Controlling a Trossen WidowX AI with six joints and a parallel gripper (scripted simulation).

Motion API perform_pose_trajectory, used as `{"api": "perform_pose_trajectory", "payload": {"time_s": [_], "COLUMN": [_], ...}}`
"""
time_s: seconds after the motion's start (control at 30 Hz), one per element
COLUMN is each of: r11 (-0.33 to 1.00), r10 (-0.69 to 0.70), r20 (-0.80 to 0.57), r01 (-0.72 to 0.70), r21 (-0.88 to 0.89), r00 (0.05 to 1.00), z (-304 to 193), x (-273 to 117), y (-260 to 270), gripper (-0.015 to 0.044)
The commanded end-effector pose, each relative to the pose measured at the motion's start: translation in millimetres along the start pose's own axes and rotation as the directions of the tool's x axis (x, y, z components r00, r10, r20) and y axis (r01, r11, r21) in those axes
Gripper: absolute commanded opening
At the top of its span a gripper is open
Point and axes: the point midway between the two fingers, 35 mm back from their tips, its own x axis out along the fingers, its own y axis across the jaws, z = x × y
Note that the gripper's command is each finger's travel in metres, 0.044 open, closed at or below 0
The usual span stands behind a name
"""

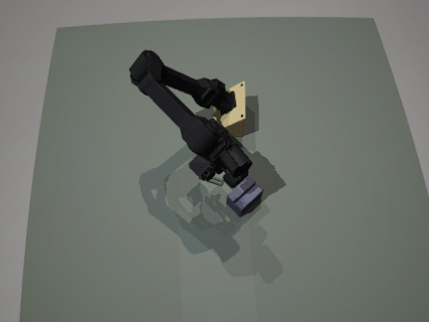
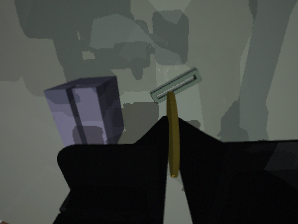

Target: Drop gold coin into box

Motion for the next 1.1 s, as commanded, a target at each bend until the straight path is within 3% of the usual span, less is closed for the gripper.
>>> {"api": "perform_pose_trajectory", "payload": {"time_s": [0.0, 1.07], "r11": [1.000, 1.000], "r10": [0.002, 0.005], "r20": [-0.004, -0.004], "r01": [-0.002, -0.005], "r21": [0.004, 0.006], "r00": [1.000, 1.000], "z": [-2, -18], "x": [-1, 0], "y": [10, 90], "gripper": [0.0000, 0.0000]}}
